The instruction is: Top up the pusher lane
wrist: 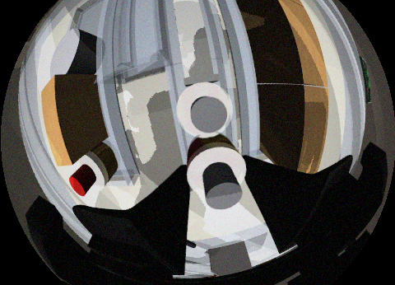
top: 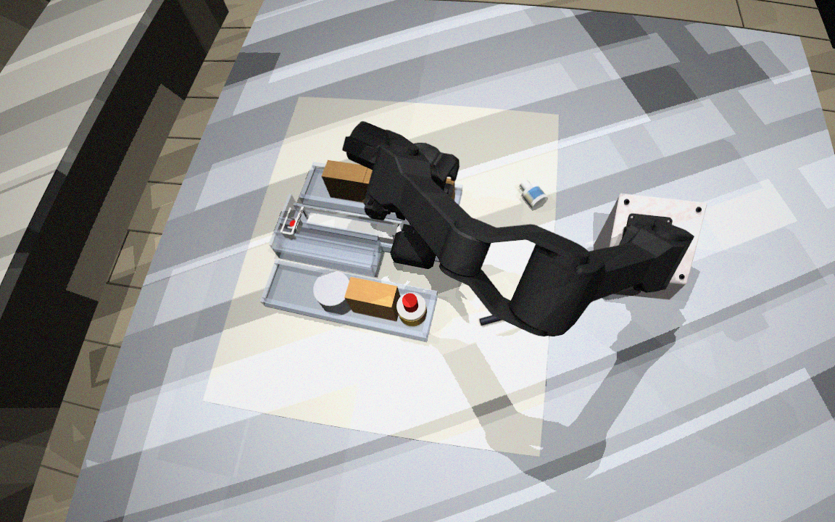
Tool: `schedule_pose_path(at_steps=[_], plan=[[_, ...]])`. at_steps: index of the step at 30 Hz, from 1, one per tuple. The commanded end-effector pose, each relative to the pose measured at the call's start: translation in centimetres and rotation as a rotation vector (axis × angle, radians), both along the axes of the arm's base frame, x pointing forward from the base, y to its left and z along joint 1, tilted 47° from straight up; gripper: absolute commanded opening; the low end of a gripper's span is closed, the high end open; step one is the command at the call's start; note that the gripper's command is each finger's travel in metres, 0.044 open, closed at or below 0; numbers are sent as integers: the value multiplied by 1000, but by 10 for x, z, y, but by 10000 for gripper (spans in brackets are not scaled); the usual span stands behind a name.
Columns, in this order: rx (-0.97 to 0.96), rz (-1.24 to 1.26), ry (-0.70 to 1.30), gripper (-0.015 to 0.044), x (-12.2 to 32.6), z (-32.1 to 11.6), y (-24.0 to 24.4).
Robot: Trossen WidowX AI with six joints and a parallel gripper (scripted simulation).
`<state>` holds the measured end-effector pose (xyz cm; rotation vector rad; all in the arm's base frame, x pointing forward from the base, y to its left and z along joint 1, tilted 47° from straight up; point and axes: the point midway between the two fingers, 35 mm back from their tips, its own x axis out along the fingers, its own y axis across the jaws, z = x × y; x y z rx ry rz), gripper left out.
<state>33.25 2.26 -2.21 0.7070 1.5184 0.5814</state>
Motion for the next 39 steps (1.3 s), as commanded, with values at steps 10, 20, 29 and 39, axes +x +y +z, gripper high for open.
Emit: schedule_pose_path(at_steps=[10,20,29,39], plan=[[0,-5,-24,0,7,0,2],[0,-5,-24,0,7,-3,4],[0,-5,-24,0,7,-5,7],[0,-5,-24,0,7,-7,9]])
